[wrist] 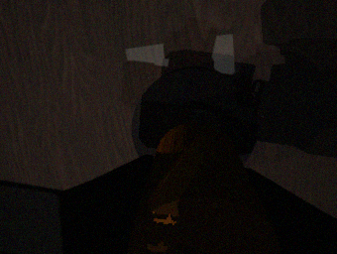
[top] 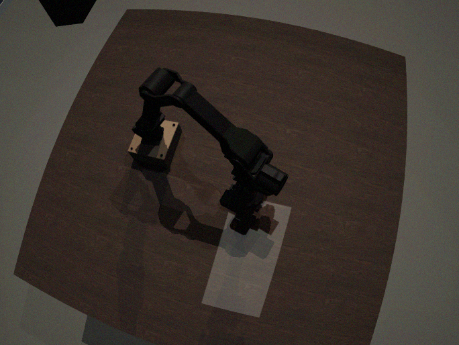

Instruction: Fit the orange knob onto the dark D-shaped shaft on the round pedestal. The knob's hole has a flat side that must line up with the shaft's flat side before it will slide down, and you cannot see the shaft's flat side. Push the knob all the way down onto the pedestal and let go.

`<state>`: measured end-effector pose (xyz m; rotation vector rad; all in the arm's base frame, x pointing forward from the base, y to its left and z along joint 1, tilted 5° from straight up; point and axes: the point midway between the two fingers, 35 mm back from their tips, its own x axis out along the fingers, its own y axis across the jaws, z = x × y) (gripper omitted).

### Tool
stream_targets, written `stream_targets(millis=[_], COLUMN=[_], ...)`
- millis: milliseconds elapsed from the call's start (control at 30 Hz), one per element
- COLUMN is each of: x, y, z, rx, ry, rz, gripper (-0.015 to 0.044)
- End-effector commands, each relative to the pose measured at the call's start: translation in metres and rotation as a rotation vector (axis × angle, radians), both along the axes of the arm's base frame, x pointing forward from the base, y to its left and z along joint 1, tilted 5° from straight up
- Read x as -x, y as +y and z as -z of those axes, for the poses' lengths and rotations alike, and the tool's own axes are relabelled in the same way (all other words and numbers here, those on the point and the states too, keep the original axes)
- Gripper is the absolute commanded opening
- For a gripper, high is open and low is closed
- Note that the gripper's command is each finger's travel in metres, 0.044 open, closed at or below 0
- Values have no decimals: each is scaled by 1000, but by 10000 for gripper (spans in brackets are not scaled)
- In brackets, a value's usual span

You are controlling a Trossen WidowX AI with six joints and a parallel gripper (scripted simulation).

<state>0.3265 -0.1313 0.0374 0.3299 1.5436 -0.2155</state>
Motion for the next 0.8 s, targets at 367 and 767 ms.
stream_targets(millis=[367,767], x=[0,-3], y=[0,-1], z=[-7,-4], rx=[-1,-1], ry=[12,12], rz=[213,213], gripper=[0,0])
